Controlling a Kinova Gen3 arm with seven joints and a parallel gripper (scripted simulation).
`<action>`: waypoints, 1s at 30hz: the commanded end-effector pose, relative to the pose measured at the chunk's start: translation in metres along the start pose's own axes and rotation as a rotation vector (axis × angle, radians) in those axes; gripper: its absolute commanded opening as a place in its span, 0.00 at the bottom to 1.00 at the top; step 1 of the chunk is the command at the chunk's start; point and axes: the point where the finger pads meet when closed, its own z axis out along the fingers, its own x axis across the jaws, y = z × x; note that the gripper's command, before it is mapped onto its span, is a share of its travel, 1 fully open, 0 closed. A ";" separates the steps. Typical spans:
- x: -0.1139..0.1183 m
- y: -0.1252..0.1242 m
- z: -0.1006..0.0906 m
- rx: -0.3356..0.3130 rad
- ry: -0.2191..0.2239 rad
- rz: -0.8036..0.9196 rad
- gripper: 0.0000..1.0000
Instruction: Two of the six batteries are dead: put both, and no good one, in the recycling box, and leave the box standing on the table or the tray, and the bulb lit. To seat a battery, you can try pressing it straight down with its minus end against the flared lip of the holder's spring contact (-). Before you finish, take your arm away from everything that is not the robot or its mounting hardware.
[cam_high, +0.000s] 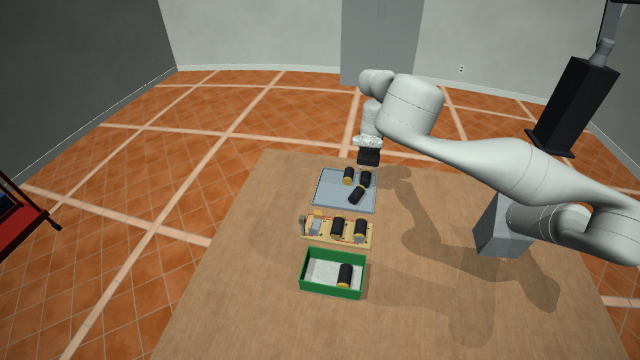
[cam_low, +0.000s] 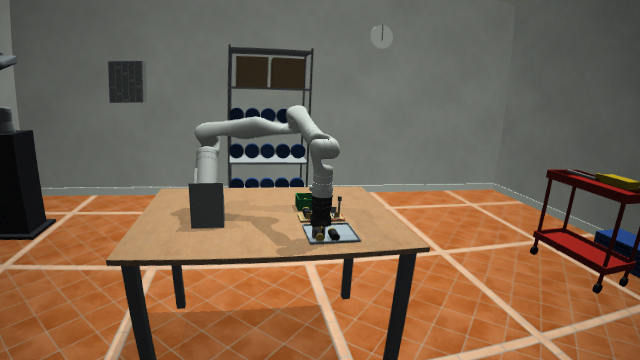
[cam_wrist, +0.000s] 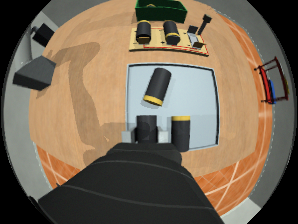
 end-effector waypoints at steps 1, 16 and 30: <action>0.001 0.000 -0.001 -0.001 0.002 0.000 0.57; 0.001 0.000 -0.012 -0.001 0.002 0.000 0.57; 0.001 0.000 -0.046 -0.001 0.002 0.000 0.57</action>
